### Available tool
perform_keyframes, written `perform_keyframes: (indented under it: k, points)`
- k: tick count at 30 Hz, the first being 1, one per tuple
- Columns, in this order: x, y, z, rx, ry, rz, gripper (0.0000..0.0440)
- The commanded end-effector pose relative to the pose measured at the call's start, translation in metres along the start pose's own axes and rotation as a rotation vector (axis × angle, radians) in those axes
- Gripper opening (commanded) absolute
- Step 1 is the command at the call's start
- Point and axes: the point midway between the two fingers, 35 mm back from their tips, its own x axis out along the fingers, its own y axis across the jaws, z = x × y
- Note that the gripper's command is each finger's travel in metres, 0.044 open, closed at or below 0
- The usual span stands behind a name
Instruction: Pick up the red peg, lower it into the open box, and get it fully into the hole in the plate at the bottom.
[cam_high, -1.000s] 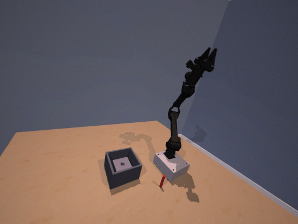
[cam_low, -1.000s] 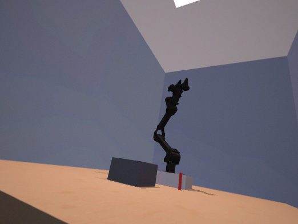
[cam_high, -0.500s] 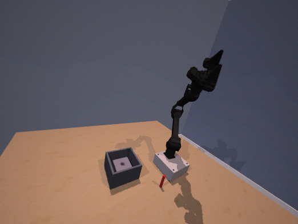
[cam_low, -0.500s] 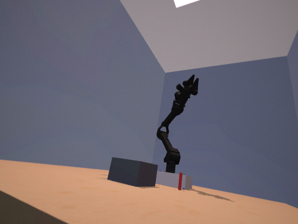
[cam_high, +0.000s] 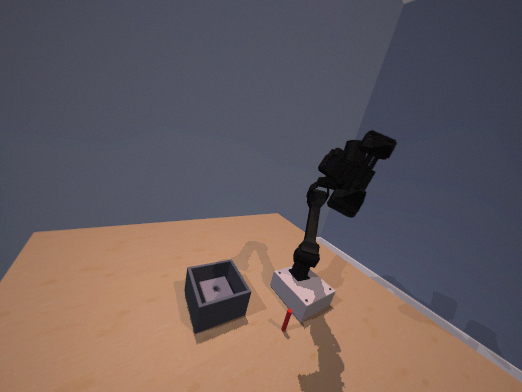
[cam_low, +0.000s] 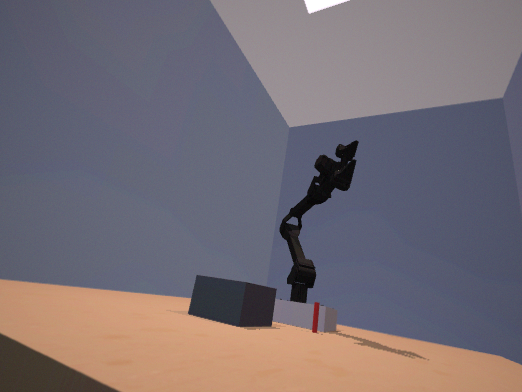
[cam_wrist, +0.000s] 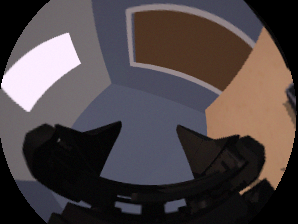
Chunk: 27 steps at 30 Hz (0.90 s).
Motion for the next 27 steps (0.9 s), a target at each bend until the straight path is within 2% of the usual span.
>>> perform_keyframes:
  k: [1, 13, 27]
  points:
    - [0.008, -0.042, -0.002, -0.039, -0.008, -0.132, 0.044]
    - [0.005, -0.163, -0.007, -0.135, 0.02, -0.539, 0.044]
    - [-0.047, -0.277, -0.009, -0.174, 0.092, -1.02, 0.044]
